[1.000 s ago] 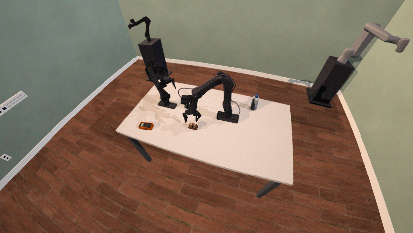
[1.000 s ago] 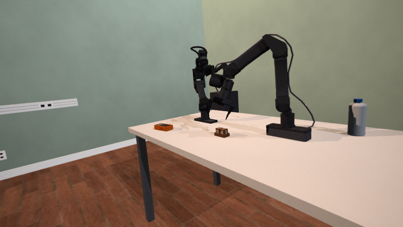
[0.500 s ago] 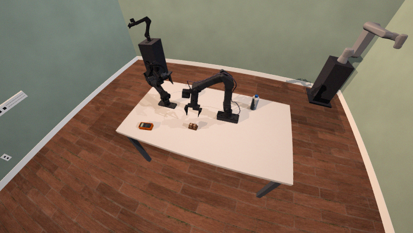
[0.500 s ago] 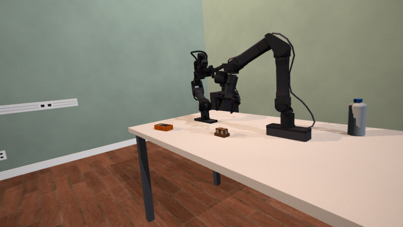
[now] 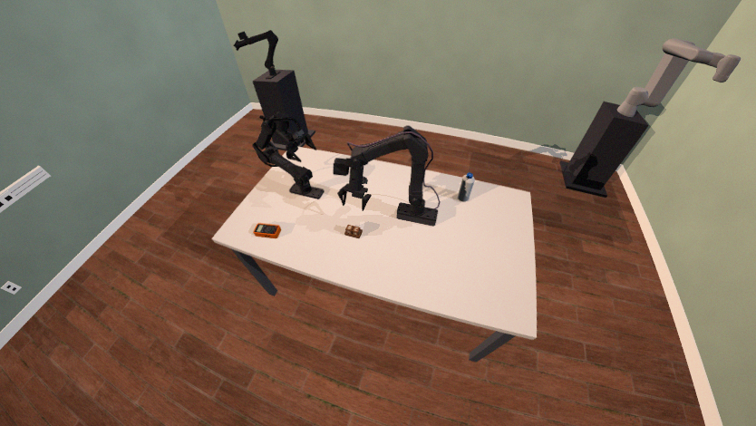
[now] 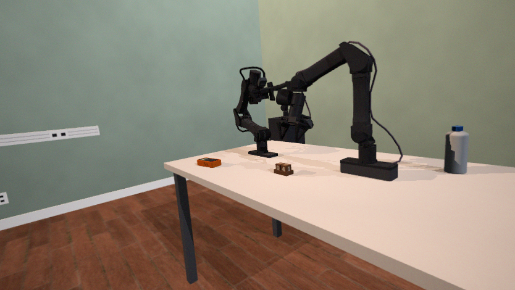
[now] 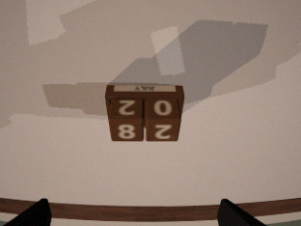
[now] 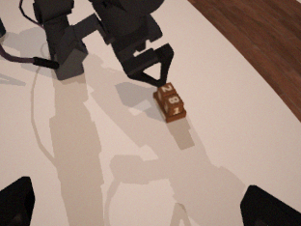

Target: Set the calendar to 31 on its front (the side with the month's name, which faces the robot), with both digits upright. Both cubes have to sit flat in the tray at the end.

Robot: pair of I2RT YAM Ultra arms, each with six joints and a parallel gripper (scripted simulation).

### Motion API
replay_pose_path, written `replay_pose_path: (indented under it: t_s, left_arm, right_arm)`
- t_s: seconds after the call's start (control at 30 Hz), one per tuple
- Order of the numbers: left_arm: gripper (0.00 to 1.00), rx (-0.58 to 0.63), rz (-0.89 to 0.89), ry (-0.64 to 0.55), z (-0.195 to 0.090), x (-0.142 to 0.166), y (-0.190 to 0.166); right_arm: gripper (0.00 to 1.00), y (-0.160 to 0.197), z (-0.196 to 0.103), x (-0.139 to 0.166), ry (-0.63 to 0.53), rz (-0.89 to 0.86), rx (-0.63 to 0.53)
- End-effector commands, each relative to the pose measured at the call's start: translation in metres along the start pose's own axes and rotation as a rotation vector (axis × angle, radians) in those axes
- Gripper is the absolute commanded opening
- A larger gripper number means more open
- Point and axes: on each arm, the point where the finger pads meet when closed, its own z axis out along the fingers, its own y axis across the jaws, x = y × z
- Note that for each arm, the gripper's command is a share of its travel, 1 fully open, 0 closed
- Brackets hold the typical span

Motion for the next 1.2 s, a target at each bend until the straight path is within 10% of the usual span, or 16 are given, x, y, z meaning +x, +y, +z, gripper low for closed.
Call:
replay_pose_path:
  t_s: [0.0,0.23,0.37,1.17]
  left_arm:
    - [1.00,-0.052,0.006,0.001,-0.018,0.004,0.009]
    - [1.00,-0.029,0.007,0.004,-0.012,0.004,0.004]
    - [0.55,-0.047,-0.104,-0.025,-0.013,0.004,0.009]
    - [0.55,0.146,-1.113,-0.230,0.056,0.012,-0.005]
  right_arm:
    - [1.00,0.000,-0.011,-0.008,-0.043,0.010,-0.006]
    - [1.00,0.000,-0.011,-0.008,-0.043,0.010,-0.006]
    - [1.00,0.000,-0.011,-0.008,-0.043,0.010,-0.006]
    - [1.00,0.000,-0.011,-0.008,-0.043,0.010,-0.006]
